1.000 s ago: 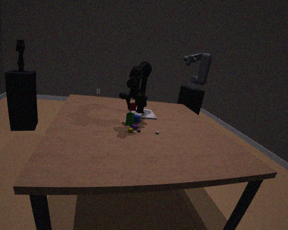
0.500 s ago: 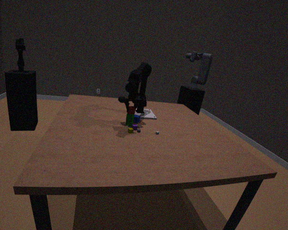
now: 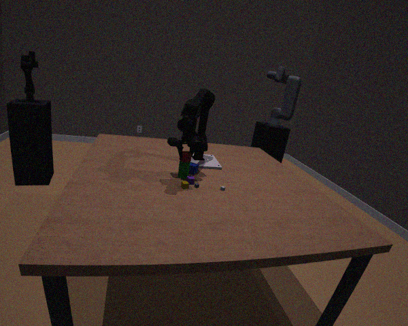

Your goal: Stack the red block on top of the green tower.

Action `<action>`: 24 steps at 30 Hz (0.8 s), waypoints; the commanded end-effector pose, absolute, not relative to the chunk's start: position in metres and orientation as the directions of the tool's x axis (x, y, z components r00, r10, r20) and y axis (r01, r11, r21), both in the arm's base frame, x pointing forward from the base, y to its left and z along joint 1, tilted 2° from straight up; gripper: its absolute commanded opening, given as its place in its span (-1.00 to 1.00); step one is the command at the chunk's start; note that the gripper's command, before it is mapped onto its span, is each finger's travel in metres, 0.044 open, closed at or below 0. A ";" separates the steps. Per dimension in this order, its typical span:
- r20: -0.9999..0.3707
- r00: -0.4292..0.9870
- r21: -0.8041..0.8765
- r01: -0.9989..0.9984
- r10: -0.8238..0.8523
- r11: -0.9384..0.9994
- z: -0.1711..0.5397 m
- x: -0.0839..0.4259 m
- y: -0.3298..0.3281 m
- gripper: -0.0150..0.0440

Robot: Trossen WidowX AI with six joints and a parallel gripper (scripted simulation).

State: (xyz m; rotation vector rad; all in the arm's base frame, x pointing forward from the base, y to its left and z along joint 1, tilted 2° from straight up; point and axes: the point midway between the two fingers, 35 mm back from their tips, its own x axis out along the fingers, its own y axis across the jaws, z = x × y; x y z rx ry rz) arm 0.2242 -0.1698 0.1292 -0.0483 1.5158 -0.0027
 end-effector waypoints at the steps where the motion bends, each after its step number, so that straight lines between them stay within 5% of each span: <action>1: -0.998 0.055 -0.030 -0.035 -0.029 0.999 0.128 0.224 -0.169 -0.49; 22: -0.998 0.055 -0.030 -0.035 -0.029 0.999 0.136 0.224 -0.169 -0.49; 24: -0.998 0.048 -0.028 -0.029 -0.027 0.999 0.128 0.223 -0.169 -0.31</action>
